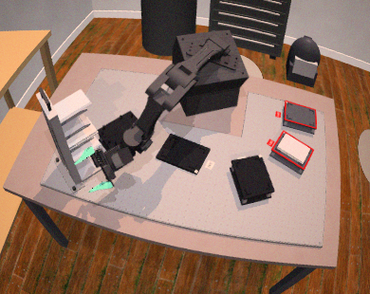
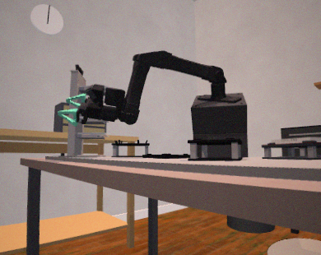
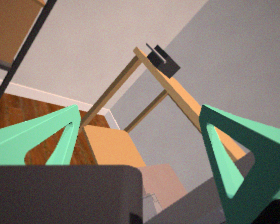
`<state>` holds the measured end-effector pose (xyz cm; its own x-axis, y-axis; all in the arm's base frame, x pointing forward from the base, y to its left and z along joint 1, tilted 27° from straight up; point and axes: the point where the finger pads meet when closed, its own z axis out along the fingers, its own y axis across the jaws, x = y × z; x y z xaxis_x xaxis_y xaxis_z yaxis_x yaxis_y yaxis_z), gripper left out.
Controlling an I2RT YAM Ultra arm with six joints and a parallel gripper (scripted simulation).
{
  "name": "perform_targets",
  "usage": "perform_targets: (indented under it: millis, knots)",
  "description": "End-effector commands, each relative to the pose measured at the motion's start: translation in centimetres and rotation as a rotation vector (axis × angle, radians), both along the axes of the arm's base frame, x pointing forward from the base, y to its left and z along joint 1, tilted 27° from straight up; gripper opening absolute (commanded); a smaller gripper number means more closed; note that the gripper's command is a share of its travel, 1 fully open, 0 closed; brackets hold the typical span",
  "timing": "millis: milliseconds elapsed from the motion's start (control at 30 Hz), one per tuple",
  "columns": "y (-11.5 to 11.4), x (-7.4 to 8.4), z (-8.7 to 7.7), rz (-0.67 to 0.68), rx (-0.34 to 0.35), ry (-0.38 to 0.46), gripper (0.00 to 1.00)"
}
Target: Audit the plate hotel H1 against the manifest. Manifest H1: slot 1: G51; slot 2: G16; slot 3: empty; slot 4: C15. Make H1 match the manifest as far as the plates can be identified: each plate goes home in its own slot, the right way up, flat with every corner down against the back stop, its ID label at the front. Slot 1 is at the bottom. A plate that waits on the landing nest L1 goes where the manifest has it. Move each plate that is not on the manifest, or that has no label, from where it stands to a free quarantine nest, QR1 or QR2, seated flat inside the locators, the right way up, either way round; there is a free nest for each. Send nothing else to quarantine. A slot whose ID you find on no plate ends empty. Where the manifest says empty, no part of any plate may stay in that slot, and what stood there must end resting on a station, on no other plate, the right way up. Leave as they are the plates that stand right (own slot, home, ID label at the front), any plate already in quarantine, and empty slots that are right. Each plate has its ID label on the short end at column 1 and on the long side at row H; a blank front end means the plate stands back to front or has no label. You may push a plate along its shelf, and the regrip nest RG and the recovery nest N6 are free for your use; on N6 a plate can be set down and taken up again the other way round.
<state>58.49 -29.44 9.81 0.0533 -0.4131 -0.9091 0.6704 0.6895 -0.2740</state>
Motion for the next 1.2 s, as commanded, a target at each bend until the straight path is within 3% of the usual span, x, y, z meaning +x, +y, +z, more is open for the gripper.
perform_targets:
  millis: [0,533,567,733,800,1033,1167]
  knots:
    - [-0.3,-0.1,0.8,-0.005,-0.006,-0.016,1.0]
    - [-0.3,-0.1,0.8,-0.005,-0.006,-0.016,1.0]
    - [-0.1,0.1,1.0,0.009,0.003,0.005,0.0]
    - [0.7,1.0,2.2,0.052,0.035,0.075,0.0]
    - [0.7,1.1,2.3,0.052,0.035,0.075,0.0]
    - [2.9,1.7,2.7,0.138,0.11,0.223,0.0]
    - [3.6,1.7,2.8,0.162,0.133,0.265,0.0]
